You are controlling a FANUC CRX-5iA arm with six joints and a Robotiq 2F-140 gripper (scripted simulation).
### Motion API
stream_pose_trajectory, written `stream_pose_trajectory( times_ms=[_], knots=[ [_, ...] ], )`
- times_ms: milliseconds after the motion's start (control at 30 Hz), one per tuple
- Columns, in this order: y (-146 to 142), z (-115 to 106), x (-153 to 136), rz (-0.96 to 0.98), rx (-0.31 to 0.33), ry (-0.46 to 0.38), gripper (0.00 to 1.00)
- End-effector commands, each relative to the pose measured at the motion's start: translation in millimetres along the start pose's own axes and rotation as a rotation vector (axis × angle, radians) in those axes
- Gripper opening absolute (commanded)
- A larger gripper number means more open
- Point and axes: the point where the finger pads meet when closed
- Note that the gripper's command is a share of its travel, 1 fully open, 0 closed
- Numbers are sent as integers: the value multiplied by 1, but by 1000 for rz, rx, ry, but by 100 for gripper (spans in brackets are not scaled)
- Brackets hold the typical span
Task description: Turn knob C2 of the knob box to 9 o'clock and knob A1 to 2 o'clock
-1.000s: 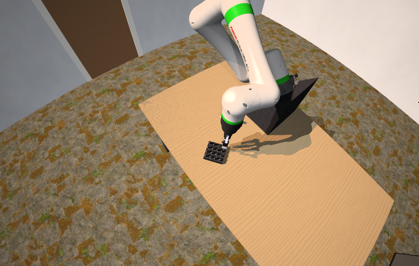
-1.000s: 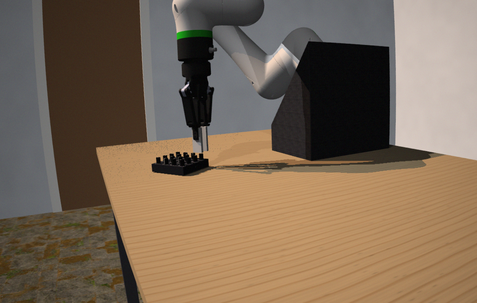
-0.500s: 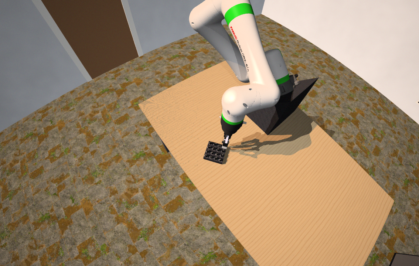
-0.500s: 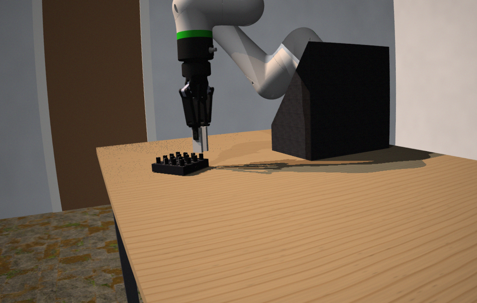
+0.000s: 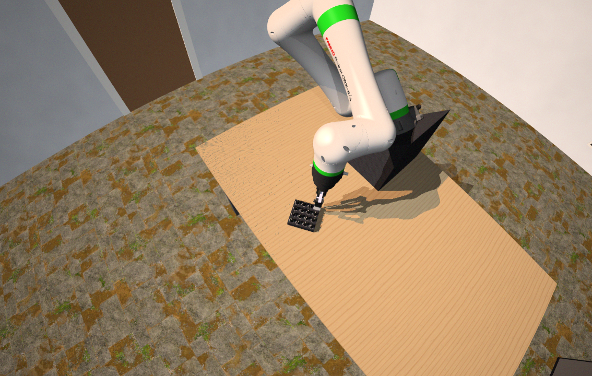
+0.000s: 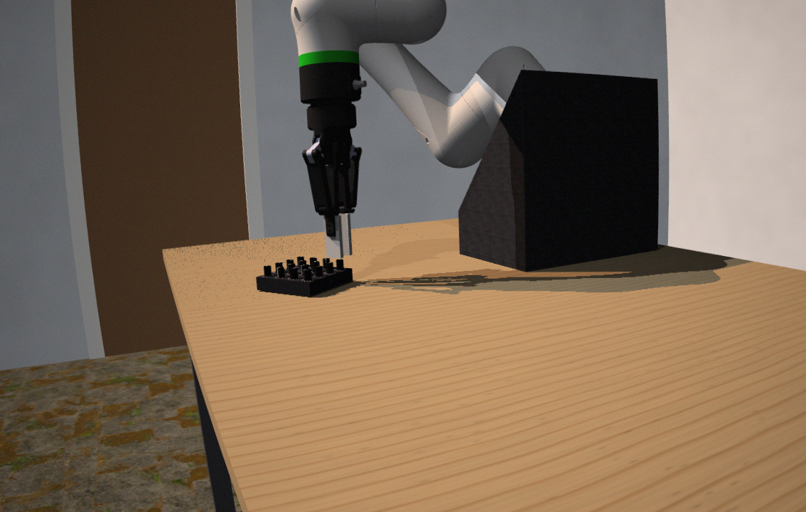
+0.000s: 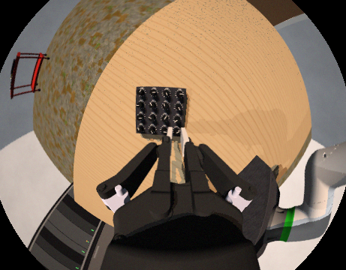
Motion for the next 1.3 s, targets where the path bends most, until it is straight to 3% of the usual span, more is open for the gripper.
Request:
stream_pose_trajectory(
  times_ms=[0, 1267],
  knots=[
    [0, 0, 0, 0, 0, 0, 12],
    [0, 14, 0, 0, 0, 0, 12]
  ],
)
Point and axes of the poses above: the point where the finger pads meet when closed, its own z axis out along the fingers, its own y axis across the jaws, x = y × z, and after that the axes turned 9 degrees about -z, right-handed
